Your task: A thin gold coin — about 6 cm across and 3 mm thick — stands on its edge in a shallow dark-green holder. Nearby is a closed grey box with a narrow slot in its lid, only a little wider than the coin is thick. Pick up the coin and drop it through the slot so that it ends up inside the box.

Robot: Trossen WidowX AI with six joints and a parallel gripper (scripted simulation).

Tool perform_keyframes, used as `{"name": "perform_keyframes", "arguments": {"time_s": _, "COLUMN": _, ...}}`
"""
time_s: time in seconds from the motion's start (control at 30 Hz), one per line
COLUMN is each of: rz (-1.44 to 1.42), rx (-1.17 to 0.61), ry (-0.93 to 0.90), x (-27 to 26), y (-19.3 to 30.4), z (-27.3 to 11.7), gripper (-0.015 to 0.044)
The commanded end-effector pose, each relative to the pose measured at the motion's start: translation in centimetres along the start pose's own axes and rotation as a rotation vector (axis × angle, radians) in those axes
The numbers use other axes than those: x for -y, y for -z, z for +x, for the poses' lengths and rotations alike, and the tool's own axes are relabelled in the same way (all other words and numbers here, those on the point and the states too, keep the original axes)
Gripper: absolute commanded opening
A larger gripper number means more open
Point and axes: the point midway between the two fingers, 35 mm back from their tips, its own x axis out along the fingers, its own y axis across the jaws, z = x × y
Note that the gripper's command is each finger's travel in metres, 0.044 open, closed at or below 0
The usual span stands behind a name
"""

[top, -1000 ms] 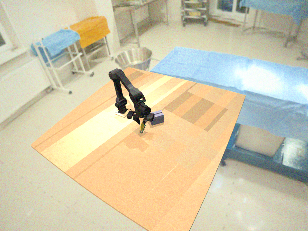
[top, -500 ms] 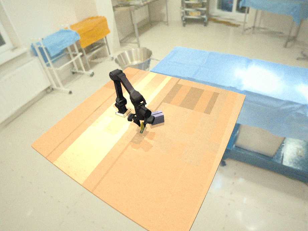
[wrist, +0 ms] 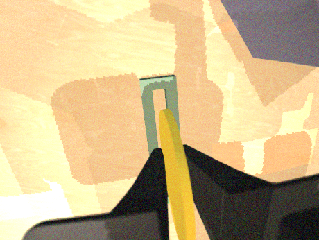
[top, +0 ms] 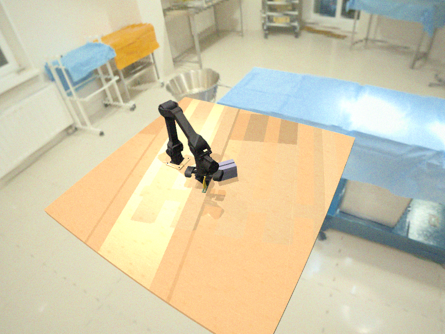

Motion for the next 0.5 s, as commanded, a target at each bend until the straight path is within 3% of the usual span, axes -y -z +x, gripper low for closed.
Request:
{"name": "perform_keyframes", "arguments": {"time_s": 0.0, "rz": -0.003, "rx": -0.001, "ry": -0.006, "x": -0.1, "y": 0.0, "z": 0.2, "gripper": 0.0009}}
{"name": "perform_keyframes", "arguments": {"time_s": 0.47, "rz": -0.003, "rx": -0.001, "ry": -0.006, "x": 0.0, "y": 0.1, "z": -0.9, "gripper": 0.0000}}
